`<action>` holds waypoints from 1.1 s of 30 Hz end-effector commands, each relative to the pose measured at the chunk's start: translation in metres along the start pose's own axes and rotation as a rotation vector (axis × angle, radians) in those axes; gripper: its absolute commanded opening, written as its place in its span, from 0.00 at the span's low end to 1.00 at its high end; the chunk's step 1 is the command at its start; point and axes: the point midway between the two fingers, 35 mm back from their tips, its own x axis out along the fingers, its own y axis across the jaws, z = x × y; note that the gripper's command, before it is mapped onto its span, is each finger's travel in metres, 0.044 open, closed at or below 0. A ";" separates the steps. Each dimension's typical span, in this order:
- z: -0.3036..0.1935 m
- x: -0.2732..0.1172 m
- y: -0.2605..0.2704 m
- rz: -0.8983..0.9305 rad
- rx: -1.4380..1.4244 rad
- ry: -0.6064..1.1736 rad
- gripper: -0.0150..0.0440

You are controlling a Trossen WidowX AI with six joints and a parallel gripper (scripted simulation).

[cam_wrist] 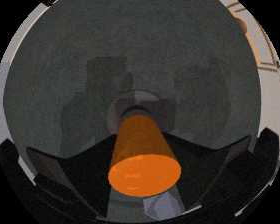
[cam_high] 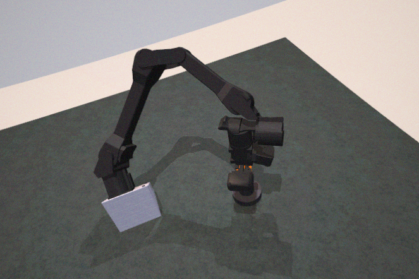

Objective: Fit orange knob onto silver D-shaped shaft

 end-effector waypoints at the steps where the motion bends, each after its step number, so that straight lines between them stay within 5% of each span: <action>1: -0.001 -0.003 -0.001 0.001 -0.002 0.000 0.25; 33: 0.000 -0.002 0.000 0.001 -0.212 0.000 0.25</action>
